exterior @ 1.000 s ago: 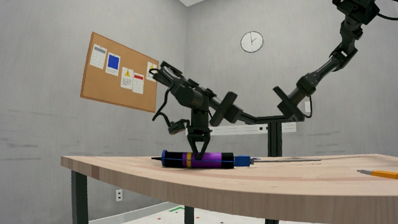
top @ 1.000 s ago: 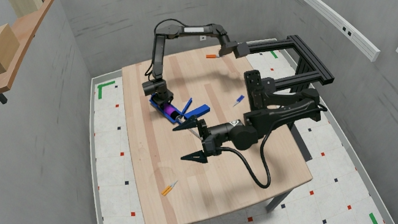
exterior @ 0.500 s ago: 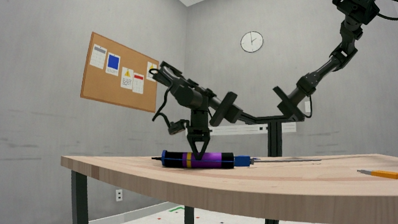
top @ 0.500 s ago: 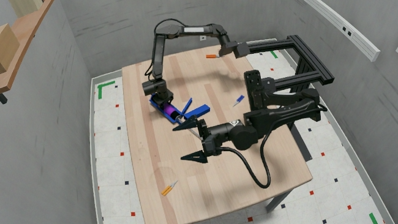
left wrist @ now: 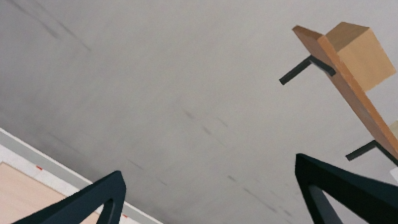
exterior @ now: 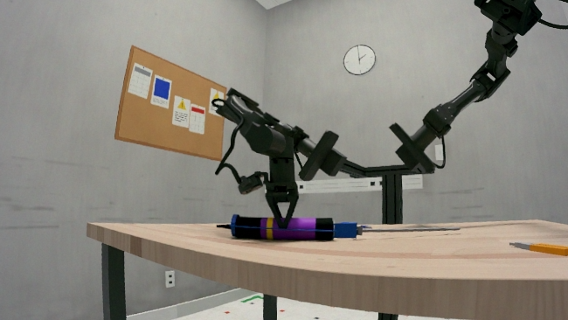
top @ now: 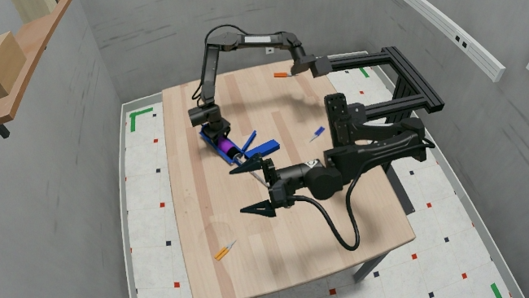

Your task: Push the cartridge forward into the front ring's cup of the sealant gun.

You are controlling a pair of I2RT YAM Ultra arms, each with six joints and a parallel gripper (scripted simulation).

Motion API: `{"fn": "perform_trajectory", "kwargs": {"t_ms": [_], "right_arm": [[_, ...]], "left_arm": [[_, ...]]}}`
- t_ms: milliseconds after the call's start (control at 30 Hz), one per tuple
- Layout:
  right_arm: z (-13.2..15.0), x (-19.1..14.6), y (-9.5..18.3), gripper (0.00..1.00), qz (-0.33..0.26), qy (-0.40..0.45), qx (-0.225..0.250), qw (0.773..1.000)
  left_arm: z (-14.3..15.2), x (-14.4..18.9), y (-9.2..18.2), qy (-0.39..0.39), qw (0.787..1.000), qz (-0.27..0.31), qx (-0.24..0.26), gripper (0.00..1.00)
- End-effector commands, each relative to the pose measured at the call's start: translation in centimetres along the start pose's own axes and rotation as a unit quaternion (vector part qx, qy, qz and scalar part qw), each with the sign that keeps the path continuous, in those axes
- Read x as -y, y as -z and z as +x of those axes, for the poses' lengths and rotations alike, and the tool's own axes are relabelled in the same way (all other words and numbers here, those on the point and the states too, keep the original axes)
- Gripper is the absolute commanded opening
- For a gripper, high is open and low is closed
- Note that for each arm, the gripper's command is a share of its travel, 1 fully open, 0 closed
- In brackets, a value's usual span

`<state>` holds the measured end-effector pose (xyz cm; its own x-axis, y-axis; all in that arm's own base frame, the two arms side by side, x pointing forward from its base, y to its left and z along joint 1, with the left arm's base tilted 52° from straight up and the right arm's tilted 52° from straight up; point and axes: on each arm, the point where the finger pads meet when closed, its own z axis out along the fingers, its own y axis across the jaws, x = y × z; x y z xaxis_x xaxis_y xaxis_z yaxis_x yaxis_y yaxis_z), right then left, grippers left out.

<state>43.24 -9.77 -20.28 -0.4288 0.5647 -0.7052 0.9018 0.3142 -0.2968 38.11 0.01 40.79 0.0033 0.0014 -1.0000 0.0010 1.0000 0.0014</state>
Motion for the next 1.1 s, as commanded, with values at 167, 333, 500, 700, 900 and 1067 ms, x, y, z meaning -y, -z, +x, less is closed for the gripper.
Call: {"fn": "perform_trajectory", "kwargs": {"t_ms": [167,333,500,700,900,1067], "right_arm": [[-1.4,-1.9,2.9,0.00,-0.023,-0.011,-0.011,1.000],[-1.5,-2.1,3.3,0.00,-0.026,-0.009,-0.020,0.999],[-1.6,-2.2,3.6,0.00,-0.027,-0.009,-0.026,0.999],[-1.5,-2.2,4.0,0.00,-0.029,-0.006,-0.038,0.999],[-1.6,-2.4,4.5,0.00,-0.031,-0.005,-0.050,0.998],[-1.7,-2.5,4.8,0.00,-0.033,-0.006,-0.056,0.998]], "left_arm": [[-1.0,0.8,-0.2,-0.007,1.000,0.015,0.006,1.00],[-1.0,0.8,-0.2,-0.007,1.000,0.015,0.006,1.00],[-1.0,0.8,-0.2,-0.007,1.000,0.015,0.006,1.00],[-1.0,0.8,-0.2,-0.007,1.000,0.015,0.006,1.00],[-1.0,0.8,-0.2,-0.007,1.000,0.015,0.006,1.00],[-1.0,0.8,-0.2,-0.007,1.000,0.015,0.006,1.00]]}}
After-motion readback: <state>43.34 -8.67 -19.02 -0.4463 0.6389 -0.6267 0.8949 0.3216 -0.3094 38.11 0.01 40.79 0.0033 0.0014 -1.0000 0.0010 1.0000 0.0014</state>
